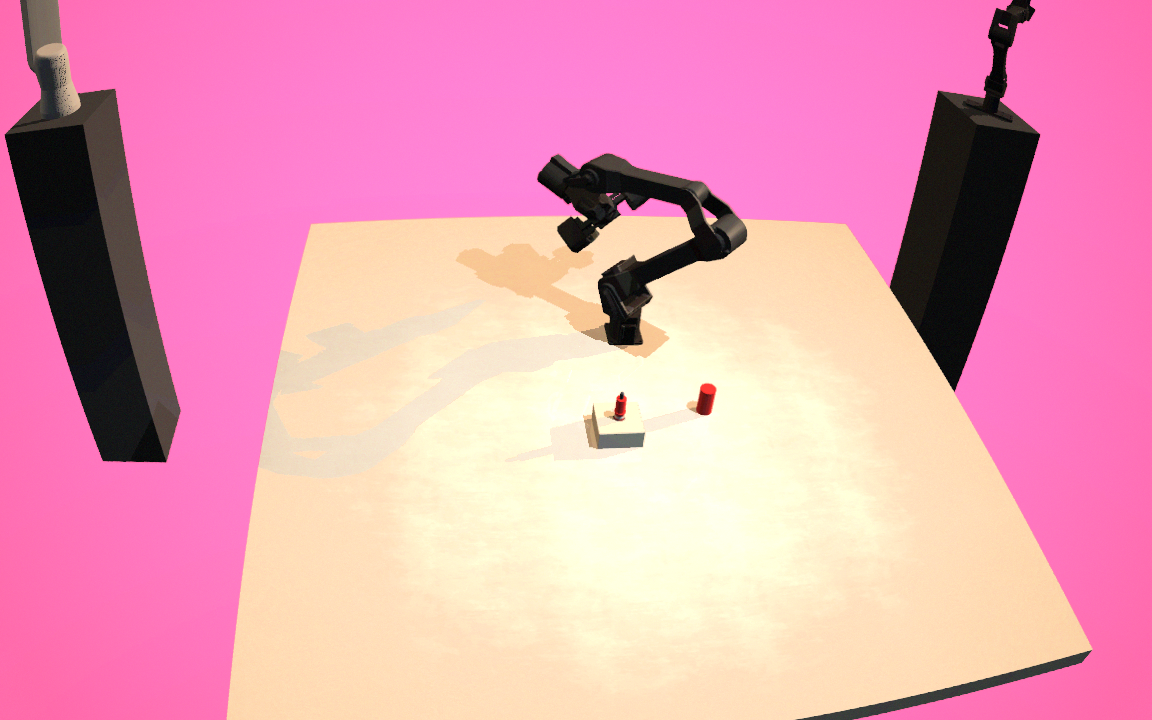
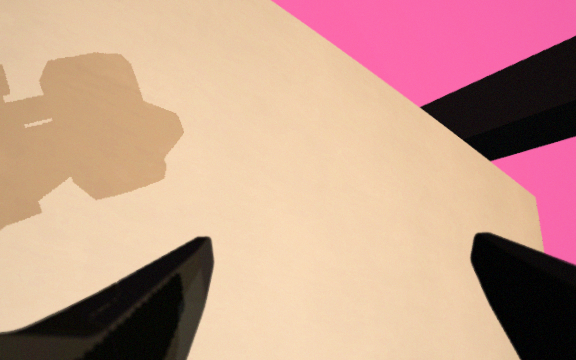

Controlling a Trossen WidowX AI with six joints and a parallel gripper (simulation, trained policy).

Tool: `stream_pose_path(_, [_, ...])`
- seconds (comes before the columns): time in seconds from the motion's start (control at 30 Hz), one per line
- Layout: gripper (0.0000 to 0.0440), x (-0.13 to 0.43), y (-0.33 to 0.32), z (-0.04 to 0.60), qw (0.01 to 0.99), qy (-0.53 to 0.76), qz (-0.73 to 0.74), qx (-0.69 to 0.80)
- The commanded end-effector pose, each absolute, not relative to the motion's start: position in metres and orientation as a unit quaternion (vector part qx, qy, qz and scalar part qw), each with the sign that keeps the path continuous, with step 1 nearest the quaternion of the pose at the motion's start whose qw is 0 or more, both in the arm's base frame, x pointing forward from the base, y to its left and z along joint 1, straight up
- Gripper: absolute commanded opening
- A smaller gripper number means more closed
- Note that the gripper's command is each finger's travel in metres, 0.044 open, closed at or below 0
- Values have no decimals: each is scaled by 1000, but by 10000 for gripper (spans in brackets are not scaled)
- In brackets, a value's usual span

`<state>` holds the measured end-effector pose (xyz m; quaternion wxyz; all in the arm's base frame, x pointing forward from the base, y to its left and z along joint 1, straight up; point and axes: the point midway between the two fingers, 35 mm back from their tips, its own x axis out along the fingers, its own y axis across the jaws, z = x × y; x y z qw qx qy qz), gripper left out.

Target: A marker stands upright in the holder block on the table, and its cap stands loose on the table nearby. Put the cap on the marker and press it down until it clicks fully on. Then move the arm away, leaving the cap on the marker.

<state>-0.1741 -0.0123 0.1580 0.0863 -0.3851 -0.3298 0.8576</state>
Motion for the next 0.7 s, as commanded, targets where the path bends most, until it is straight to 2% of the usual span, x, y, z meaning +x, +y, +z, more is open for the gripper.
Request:
stream_pose_path(0.0, [374,-175,-15,158,82,-327,859,-385])
stream_pose_path(0.17, [246,-176,-29,158,59,-312,865,-388])
stream_pose_path(0.23, [212,-177,-35,159,49,-306,868,-388])
stream_pose_path(0.67, [237,-180,-73,165,-11,-288,873,-394])
